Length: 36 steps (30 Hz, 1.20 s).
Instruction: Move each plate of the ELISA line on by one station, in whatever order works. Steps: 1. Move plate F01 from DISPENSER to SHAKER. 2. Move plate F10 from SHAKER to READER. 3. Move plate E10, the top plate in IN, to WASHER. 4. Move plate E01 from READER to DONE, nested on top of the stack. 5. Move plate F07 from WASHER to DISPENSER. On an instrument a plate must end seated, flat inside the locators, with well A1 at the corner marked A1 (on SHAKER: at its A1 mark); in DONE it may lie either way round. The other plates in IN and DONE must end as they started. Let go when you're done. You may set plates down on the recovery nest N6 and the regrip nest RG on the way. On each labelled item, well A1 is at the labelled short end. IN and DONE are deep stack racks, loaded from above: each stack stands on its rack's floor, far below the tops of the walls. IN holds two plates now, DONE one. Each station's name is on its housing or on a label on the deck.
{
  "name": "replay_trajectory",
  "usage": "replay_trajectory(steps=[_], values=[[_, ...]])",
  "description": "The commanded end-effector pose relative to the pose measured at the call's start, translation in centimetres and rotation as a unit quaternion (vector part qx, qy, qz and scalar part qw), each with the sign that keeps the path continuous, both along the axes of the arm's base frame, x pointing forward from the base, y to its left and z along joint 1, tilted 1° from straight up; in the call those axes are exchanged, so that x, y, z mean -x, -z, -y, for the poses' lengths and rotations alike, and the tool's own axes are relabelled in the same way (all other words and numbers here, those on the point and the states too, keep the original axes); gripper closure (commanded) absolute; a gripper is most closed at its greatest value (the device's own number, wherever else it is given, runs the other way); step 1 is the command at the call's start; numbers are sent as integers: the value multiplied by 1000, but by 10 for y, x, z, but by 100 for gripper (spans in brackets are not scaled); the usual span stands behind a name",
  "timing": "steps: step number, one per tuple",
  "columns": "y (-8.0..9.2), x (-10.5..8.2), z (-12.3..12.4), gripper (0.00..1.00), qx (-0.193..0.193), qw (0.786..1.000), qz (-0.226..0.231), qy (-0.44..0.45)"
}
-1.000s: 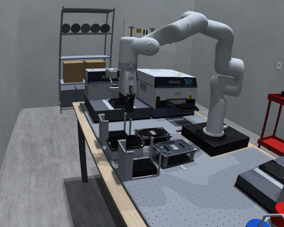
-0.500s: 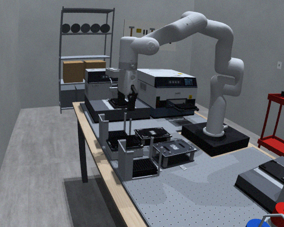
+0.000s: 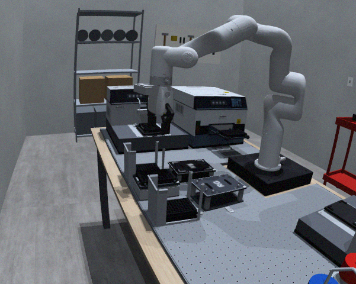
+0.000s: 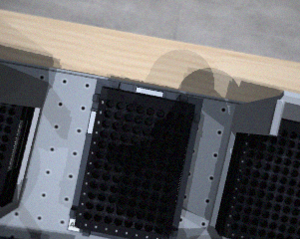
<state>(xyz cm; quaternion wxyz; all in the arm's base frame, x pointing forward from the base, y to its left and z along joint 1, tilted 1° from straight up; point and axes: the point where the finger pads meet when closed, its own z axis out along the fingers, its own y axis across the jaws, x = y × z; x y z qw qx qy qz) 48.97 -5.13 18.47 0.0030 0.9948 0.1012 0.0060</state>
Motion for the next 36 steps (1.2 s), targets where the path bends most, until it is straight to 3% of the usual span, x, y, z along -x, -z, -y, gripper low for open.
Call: replay_trajectory(steps=[1,15,20,33,36], values=[[-2,3,11,0,1,998,2,-64],[-2,17,48,0,1,997,2,-71],[-2,24,64,0,2,987,2,-158],[-2,37,98,0,2,987,2,-158],[-2,40,107,0,3,976,1,-217]])
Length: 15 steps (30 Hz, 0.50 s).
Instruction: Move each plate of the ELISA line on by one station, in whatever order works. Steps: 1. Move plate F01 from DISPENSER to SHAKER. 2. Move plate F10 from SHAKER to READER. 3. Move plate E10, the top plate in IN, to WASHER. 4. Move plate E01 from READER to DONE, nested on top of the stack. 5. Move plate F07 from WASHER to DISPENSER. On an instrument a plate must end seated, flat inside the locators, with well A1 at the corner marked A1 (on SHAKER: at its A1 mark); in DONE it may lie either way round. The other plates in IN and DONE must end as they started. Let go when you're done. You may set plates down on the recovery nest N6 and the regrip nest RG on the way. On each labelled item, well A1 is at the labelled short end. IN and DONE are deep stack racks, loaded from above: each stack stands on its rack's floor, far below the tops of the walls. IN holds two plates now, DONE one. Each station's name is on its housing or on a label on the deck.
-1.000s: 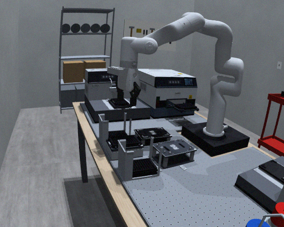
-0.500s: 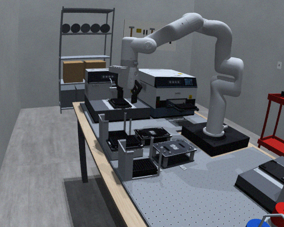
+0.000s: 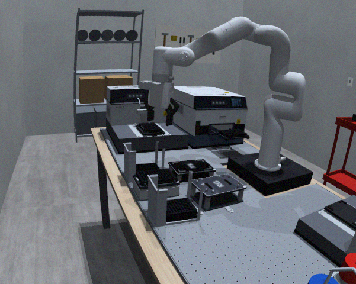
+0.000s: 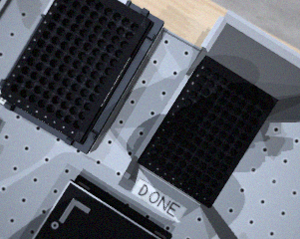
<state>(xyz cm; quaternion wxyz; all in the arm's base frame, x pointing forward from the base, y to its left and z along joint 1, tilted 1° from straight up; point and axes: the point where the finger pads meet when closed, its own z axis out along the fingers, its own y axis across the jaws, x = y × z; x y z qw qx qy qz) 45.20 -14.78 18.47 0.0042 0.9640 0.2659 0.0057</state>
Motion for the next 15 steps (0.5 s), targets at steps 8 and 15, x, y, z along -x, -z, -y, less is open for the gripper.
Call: replay_trajectory(steps=[8,15], values=[[-2,12,36,0,1,997,2,-79],[-2,19,51,0,1,997,1,-79]])
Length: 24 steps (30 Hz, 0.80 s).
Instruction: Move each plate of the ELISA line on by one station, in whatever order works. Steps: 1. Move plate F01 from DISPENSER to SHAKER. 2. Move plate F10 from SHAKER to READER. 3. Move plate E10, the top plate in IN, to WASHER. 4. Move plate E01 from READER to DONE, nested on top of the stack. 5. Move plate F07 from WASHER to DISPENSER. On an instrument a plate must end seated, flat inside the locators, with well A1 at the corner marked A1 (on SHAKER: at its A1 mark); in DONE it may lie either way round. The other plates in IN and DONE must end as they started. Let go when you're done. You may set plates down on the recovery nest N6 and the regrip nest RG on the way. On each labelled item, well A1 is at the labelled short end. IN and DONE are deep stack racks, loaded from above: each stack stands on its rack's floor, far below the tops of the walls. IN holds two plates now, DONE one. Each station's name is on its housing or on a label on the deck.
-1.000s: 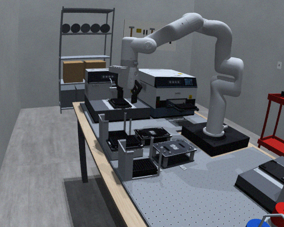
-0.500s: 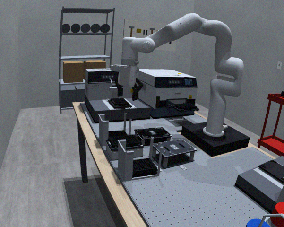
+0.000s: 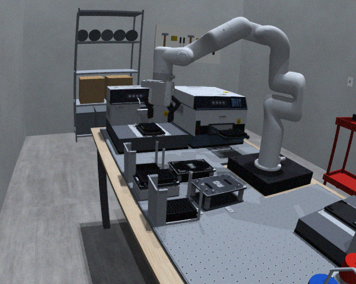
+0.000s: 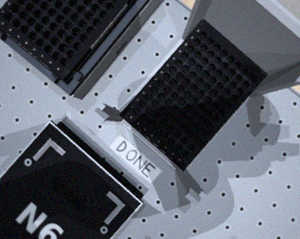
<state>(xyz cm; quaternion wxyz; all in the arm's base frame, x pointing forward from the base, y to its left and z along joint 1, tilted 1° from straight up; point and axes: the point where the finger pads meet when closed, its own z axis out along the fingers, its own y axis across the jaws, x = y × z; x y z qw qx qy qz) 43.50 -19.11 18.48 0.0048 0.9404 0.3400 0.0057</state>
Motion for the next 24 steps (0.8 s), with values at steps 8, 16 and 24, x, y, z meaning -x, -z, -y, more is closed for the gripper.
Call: replay_trajectory(steps=[8,16,24], values=[[-1,11,32,0,1,996,1,-88],[-1,18,51,0,1,996,1,-88],[-1,26,71,0,2,992,1,-128]])
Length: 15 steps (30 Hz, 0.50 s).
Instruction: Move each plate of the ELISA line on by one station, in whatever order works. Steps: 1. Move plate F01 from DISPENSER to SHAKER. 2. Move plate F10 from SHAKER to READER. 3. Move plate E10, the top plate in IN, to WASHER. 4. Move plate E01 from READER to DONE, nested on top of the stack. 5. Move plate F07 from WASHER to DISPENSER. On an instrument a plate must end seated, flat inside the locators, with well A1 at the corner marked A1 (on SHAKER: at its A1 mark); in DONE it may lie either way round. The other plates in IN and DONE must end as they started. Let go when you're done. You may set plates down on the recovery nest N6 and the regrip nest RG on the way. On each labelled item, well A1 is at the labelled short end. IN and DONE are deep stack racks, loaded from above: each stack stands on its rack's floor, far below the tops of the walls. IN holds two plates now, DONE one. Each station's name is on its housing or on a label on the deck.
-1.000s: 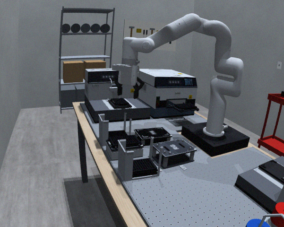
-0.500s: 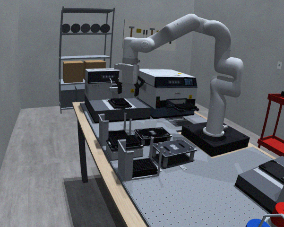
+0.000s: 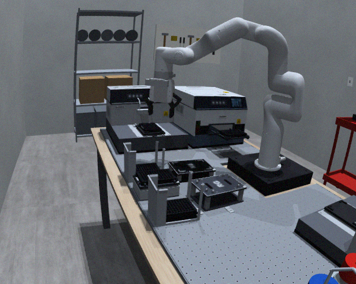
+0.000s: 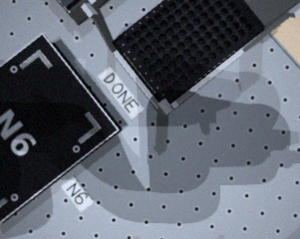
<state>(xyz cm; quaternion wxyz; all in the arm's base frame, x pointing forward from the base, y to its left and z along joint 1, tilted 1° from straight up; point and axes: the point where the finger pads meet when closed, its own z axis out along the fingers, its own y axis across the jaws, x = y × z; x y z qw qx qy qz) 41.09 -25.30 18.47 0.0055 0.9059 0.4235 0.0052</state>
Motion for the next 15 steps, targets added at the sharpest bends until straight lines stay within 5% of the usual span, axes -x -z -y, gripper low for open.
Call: replay_trajectory(steps=[1,15], values=[[-1,3,12,0,1,998,1,-58],[-2,17,50,0,1,996,1,-86]])
